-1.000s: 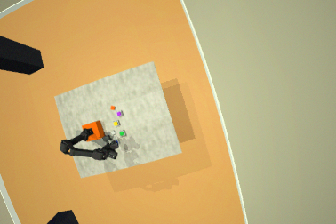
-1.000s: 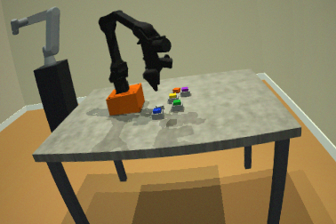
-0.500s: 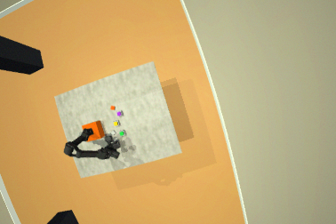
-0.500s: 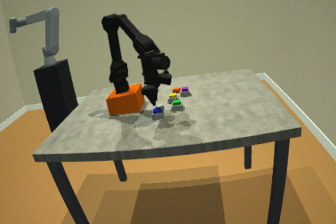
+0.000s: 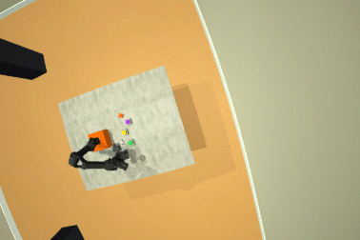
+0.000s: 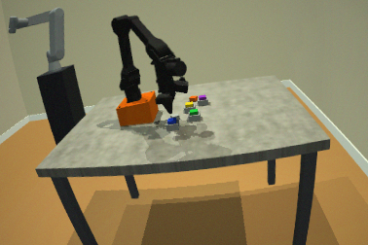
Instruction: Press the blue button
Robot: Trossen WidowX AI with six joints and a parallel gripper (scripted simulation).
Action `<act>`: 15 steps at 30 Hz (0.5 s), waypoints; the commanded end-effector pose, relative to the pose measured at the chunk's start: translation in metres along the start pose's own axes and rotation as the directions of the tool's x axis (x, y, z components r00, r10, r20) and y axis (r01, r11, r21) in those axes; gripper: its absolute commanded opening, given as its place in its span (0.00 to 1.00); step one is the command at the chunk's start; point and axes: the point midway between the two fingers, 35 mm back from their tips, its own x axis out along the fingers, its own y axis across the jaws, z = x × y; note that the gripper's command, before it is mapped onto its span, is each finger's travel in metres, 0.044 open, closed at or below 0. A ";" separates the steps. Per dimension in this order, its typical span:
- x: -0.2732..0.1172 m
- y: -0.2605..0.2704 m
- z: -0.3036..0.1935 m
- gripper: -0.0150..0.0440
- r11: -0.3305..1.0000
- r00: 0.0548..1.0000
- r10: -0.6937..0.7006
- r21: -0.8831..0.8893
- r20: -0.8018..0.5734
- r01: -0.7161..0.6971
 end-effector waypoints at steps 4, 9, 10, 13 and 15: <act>0.009 -0.001 0.000 0.29 1.000 1.000 -0.003 -0.006 -0.004 0.003; 0.017 -0.001 0.000 0.29 1.000 1.000 -0.003 -0.006 -0.004 0.003; 0.019 -0.001 0.000 0.29 1.000 1.000 -0.003 -0.006 -0.004 0.003; 0.024 -0.001 0.000 0.29 1.000 1.000 -0.003 -0.006 -0.004 0.003; 0.027 -0.001 -0.001 0.29 1.000 1.000 -0.003 -0.006 -0.004 0.003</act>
